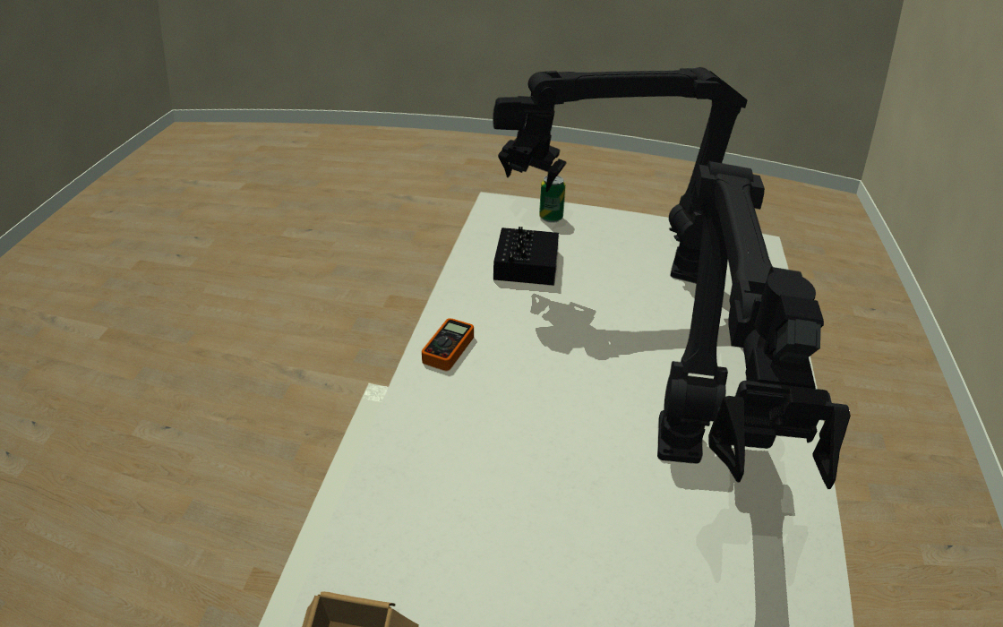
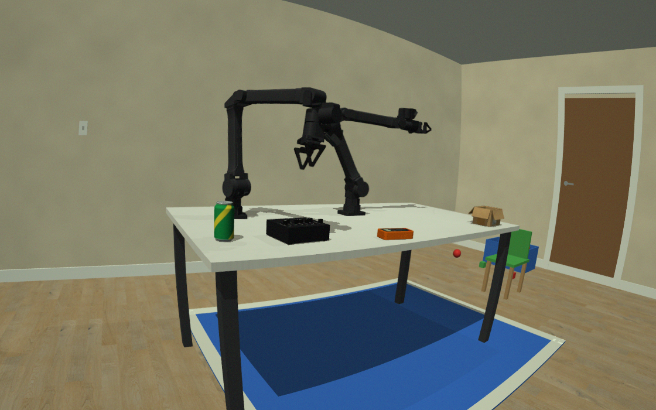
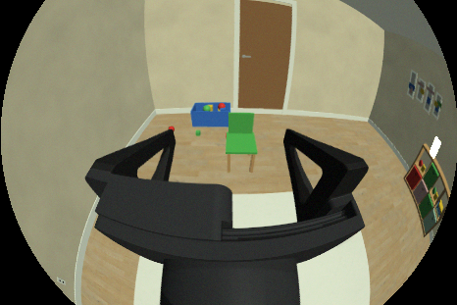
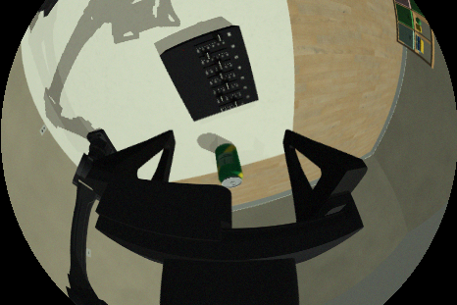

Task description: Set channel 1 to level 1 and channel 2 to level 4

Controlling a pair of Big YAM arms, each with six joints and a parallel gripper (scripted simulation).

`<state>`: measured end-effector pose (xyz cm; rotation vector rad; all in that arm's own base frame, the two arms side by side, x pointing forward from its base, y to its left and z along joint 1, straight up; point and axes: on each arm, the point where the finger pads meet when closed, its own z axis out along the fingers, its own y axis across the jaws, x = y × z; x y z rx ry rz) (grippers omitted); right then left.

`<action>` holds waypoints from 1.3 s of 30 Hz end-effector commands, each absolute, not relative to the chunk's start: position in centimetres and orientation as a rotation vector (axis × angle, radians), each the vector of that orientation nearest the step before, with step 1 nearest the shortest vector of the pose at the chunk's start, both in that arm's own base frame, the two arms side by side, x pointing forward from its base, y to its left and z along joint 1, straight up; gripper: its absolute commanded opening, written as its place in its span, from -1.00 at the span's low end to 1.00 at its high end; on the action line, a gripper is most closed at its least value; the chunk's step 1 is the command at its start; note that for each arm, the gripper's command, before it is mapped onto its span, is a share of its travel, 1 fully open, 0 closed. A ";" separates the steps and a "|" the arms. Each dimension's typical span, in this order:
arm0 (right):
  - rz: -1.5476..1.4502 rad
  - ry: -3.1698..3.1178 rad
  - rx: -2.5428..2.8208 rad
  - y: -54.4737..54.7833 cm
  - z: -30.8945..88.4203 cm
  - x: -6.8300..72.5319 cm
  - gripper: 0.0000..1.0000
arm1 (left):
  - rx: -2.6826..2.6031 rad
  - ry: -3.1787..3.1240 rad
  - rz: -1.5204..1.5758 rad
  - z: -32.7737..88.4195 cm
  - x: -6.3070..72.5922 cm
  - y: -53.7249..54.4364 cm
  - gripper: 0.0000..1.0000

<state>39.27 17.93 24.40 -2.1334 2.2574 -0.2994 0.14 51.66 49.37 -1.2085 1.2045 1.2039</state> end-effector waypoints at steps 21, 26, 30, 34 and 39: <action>-0.083 3.060 -0.503 16.3 21.8 39.4 1.00 | -1.154 1.159 1.256 53.2 -0.2 52.2 1.00; -0.032 3.108 -0.137 16.1 20.9 39.4 1.00 | -1.154 1.159 1.256 53.2 -0.2 52.2 1.00; -0.005 3.113 0.161 16.3 20.1 39.3 1.00 | -1.154 1.159 1.256 53.2 -0.2 52.2 1.00; 0.007 3.094 0.416 16.1 19.8 39.4 1.00 | -1.154 1.159 1.256 53.2 -0.2 52.2 1.00; 0.020 3.034 0.762 16.1 19.6 39.2 1.00 | -1.154 1.159 1.256 53.2 -0.2 52.2 1.00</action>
